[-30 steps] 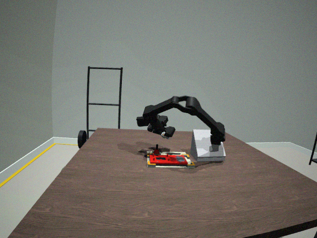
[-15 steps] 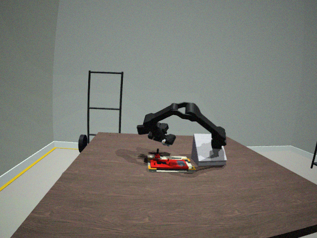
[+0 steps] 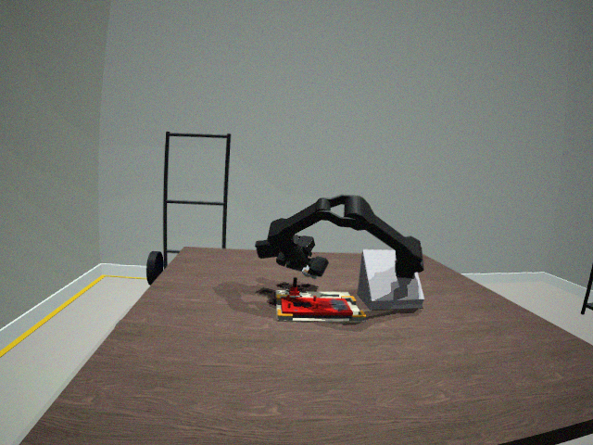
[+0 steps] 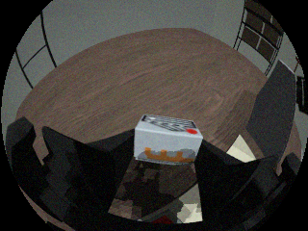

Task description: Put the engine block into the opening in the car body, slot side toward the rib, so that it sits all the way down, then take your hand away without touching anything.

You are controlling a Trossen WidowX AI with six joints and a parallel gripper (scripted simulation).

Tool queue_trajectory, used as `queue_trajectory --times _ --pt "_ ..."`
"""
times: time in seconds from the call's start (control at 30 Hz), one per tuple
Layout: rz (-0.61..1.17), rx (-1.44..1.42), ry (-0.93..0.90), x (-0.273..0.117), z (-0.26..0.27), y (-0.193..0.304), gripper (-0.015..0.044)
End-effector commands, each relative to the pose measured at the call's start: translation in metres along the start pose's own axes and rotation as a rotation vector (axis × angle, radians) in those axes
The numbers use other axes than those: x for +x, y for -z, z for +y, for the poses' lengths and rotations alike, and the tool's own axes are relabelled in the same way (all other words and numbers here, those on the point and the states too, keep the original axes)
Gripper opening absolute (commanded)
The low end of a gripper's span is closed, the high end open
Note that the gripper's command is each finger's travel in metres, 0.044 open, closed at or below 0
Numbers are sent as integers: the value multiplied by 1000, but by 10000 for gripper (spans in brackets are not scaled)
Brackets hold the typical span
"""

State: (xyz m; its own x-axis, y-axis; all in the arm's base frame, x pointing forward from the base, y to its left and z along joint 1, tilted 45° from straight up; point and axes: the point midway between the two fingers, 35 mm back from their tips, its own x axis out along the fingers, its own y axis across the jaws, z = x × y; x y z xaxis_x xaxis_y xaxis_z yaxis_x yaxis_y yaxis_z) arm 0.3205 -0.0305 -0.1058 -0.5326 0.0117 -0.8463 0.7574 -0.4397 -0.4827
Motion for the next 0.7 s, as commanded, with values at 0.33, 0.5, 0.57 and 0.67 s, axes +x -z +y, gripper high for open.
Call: queue_trajectory --times 0.33,0.5,0.57,0.67 --pt "0 3 9 16 -1 16 0" --pt "0 3 9 21 -1 22 0" --pt "0 3 9 23 -1 24 0" --pt "1 3 9 26 -1 28 0"
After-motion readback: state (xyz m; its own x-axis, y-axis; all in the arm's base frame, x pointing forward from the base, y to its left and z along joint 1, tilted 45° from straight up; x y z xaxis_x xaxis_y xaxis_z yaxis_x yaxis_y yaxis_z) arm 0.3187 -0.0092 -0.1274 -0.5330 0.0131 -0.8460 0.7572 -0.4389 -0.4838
